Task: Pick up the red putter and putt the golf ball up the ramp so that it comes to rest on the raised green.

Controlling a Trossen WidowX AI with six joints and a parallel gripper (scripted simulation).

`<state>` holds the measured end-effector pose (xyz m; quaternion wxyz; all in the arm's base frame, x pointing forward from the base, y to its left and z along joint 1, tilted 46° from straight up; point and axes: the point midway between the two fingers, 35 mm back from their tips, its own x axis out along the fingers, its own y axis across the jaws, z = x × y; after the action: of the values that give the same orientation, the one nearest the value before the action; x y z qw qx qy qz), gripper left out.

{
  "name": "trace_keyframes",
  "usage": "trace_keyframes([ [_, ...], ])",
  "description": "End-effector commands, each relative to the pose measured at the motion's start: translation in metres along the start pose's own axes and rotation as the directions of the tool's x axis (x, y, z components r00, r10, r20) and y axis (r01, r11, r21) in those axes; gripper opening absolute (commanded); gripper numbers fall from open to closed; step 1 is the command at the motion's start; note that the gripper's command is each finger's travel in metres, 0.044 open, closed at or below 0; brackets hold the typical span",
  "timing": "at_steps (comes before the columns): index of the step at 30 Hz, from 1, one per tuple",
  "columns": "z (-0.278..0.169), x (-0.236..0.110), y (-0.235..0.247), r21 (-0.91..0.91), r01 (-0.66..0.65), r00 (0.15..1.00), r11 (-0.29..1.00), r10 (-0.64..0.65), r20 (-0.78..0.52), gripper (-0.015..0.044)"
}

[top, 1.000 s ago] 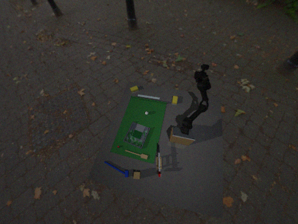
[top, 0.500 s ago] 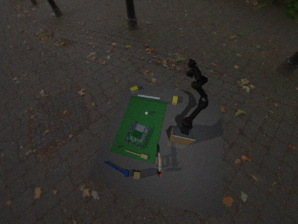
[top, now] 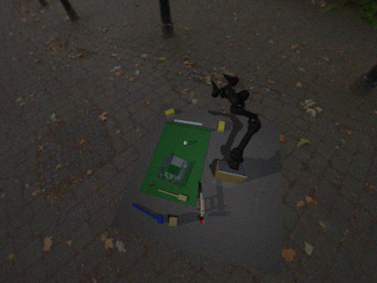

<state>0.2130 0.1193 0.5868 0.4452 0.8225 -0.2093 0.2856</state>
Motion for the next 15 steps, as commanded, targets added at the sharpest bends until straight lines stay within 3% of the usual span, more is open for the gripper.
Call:
trace_keyframes([
  [1, -0.017, -0.001, -0.074, -0.304, 0.135, 0.987, 0.943, -0.156, -0.045, 0.044],
  [7, -0.027, -0.017, -0.174, -0.686, 0.233, 0.923, 0.689, -0.379, -0.067, 0.044],
  [15, -0.015, -0.066, -0.298, -0.937, 0.2, 0.749, 0.285, -0.661, -0.041, 0.044],
])
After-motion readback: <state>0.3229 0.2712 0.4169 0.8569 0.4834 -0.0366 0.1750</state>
